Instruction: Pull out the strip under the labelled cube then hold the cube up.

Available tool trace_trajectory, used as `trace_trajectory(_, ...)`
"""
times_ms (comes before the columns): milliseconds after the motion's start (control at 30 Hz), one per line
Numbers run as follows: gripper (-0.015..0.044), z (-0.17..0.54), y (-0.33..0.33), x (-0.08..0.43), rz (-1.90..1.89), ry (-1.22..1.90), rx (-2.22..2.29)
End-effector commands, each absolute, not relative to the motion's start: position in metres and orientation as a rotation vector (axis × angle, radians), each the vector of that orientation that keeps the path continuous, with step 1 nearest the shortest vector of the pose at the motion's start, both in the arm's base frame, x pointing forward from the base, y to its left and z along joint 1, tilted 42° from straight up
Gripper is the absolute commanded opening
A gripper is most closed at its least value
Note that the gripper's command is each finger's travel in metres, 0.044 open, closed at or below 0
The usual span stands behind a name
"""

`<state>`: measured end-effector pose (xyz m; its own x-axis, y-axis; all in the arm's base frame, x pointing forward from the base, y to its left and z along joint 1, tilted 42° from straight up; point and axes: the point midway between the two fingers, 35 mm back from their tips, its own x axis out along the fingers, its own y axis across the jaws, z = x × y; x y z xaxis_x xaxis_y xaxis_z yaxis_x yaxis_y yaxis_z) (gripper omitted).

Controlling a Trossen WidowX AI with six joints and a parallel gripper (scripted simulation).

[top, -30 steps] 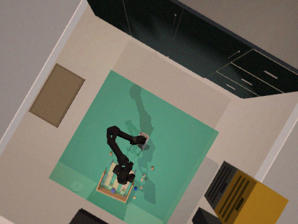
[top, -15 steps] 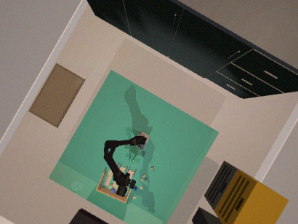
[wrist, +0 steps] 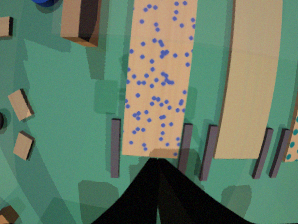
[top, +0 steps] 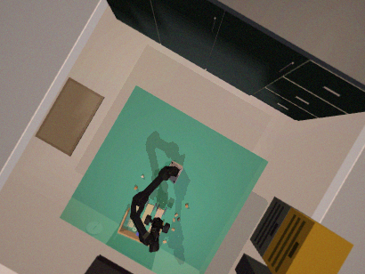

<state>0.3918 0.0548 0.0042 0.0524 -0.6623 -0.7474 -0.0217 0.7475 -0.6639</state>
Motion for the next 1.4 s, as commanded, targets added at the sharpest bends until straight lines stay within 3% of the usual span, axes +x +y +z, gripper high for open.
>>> trace_trajectory(0,0.0000,0.000,0.053,0.391,-0.557,1.497,-0.577)
trace_trajectory(1367,0.0000,-0.045,0.008,0.389,-0.560,1.496,-0.579)
